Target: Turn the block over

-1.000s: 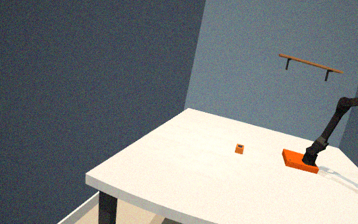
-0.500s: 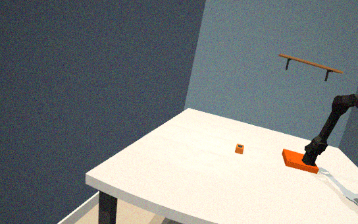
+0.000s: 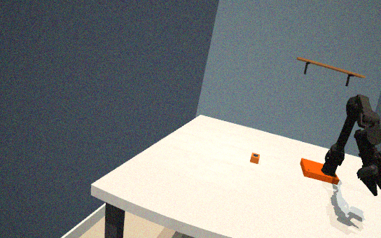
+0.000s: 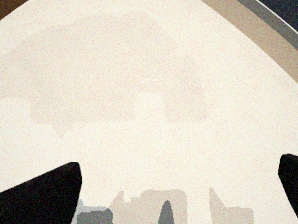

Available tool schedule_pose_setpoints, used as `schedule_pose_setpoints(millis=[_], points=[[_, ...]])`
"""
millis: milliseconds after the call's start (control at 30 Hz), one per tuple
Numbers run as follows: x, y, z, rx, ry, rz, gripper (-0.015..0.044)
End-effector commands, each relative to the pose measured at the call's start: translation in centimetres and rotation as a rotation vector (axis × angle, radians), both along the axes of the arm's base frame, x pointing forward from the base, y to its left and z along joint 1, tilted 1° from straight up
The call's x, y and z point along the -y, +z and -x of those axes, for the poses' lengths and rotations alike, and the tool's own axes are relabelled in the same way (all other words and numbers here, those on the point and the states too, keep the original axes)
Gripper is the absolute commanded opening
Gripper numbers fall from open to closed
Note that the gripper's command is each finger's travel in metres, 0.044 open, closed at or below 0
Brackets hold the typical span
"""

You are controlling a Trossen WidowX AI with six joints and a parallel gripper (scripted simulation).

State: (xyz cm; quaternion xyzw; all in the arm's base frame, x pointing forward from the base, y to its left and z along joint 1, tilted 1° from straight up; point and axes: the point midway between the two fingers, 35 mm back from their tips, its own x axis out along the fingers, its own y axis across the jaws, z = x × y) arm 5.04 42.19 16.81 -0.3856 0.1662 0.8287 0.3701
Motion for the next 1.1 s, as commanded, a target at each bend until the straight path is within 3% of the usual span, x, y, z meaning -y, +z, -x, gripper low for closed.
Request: schedule_pose_setpoints(millis=[0, 267, 567, 733, 867, 1067], points=[[1.7, -1.3, -7.1, -0.01, -0.25, 0.105, 0.044], [7.9, -2.8, -18.8, -0.065, -0.717, 0.275, 0.044], [18.9, -4.1, -28.9, -0.151, -1.258, 0.442, 0.044], [26.3, -4.8, -32.4, -0.184, -1.521, 0.525, 0.044], [30.5, -5.1, -33.8, -0.222, -1.682, 0.574, 0.044], [40.6, -5.7, -35.1, -0.349, -2.083, 0.686, 0.044]])
